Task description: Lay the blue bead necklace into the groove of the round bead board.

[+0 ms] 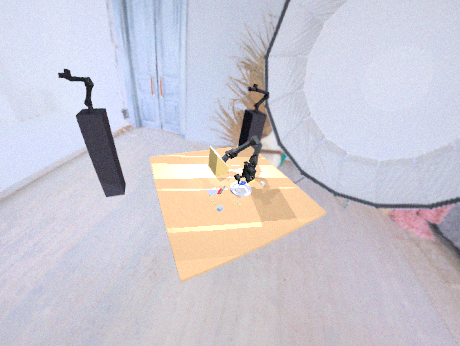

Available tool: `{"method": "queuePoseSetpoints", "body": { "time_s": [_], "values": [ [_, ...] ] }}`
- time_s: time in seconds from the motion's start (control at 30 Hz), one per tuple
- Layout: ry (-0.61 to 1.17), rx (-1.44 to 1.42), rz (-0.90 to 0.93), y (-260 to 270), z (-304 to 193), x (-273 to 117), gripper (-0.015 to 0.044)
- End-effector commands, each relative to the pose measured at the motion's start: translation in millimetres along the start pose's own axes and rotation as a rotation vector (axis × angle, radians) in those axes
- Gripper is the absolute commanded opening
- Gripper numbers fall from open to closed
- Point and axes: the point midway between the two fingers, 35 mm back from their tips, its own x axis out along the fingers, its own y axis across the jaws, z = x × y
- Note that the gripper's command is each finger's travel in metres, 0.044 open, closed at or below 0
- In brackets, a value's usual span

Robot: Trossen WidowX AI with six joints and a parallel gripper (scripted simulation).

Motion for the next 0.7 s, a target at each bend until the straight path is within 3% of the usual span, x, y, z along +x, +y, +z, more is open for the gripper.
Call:
{"method": "queuePoseSetpoints", "body": {
  "time_s": [0.0,0.6,0.67],
  "values": [
    [0.001,-0.002,0.002,0.4,-0.2,-0.2,0.0440],
    [0.001,-0.002,0.002,0.4,-0.2,-0.2,0.0440],
    [0.001,-0.016,0.002,2.8,-4.3,-1.6,0.0387]
  ]
}}
